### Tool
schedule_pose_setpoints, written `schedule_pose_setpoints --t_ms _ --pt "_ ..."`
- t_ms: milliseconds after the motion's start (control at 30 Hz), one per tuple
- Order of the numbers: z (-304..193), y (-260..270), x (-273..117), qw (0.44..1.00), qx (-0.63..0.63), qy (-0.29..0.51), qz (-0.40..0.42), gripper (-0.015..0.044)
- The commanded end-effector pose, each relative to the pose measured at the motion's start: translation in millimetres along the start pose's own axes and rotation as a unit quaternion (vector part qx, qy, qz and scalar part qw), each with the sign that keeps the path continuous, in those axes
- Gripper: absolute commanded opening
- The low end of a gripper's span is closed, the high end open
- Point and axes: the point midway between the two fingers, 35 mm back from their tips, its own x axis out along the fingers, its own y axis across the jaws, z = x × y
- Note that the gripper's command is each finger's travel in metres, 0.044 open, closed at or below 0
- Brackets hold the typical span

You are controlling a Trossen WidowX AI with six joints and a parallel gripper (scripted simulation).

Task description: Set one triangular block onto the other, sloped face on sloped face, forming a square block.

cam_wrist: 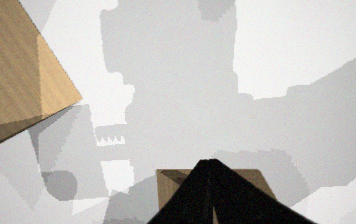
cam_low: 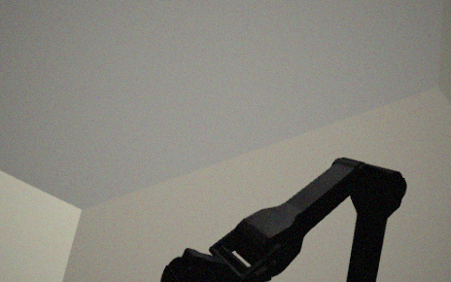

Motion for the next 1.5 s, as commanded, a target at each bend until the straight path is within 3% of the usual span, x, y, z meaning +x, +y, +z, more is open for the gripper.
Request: schedule_pose_setpoints --t_ms 0,167,267,500,700,833,1033,1467 --pt "-7.6 -0.6 -8.2 1.000 0.001 -0.001 -0.001 0.0000" --pt "1.1 1.3 -77.1 1.000 0.001 -0.001 0.002 0.0000" --pt "1.8 1.2 -80.1 1.000 0.001 -0.001 0.002 0.0000" --pt "-2.0 3.7 -71.1 1.000 -0.003 0.009 0.003 0.0184" --pt "-7.5 2.8 -72.9 0.965 -0.263 0.007 0.004 0.0341" --pt "-11.7 2.1 -74.3 0.894 -0.448 0.006 0.005 0.0440" --pt "-17.8 1.0 -76.3 0.724 -0.690 0.003 0.006 0.0440" --pt "-25.3 -0.7 -78.7 0.466 -0.885 0.001 0.005 0.0440"
